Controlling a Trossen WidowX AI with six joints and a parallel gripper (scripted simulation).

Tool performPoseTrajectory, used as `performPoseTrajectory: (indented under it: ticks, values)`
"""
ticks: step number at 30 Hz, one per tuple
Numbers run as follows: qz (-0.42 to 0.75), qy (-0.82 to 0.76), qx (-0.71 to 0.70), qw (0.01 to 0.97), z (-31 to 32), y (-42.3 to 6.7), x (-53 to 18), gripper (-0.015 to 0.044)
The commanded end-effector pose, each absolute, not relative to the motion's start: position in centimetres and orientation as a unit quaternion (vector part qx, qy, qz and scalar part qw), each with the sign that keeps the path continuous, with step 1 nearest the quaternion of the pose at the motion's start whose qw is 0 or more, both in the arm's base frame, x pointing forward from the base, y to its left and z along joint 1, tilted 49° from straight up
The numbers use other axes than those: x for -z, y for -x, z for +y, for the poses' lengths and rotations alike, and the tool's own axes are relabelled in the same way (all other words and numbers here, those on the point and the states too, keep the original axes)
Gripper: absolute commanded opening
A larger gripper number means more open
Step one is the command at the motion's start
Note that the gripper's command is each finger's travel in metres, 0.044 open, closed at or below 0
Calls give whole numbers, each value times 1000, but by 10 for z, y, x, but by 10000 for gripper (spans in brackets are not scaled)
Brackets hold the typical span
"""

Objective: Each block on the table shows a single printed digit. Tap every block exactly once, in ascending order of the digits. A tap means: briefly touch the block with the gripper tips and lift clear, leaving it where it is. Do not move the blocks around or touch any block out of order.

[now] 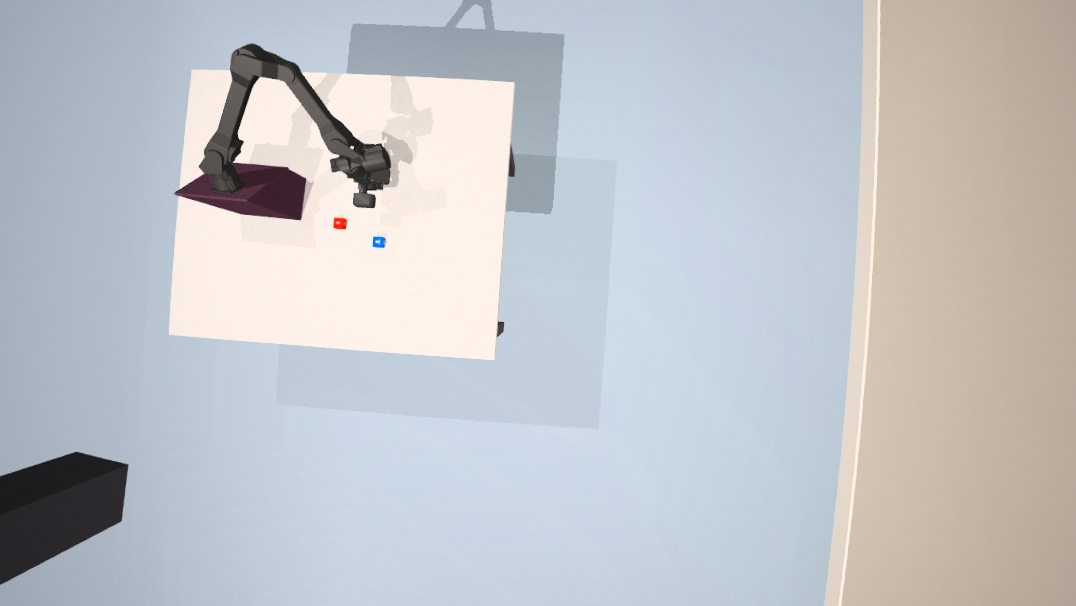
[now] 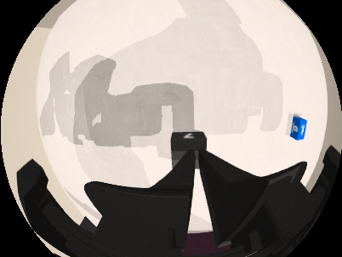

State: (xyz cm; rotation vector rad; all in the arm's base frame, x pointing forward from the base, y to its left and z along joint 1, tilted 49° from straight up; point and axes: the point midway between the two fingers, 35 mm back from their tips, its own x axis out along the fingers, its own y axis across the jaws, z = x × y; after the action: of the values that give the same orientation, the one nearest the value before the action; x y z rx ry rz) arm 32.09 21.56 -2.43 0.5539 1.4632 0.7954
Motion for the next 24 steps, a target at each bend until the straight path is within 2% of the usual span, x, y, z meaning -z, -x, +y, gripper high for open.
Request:
performPoseTrajectory:
  ticks: [1,11,18,24]
  values:
    - [645,-244,-344,638,218,-320,31,20]
    - [644,-245,-344,638,225,-319,36,20]
    - [644,-244,-344,638,202,-321,17,20]
    - [645,-243,-343,638,209,-294,-38,178]
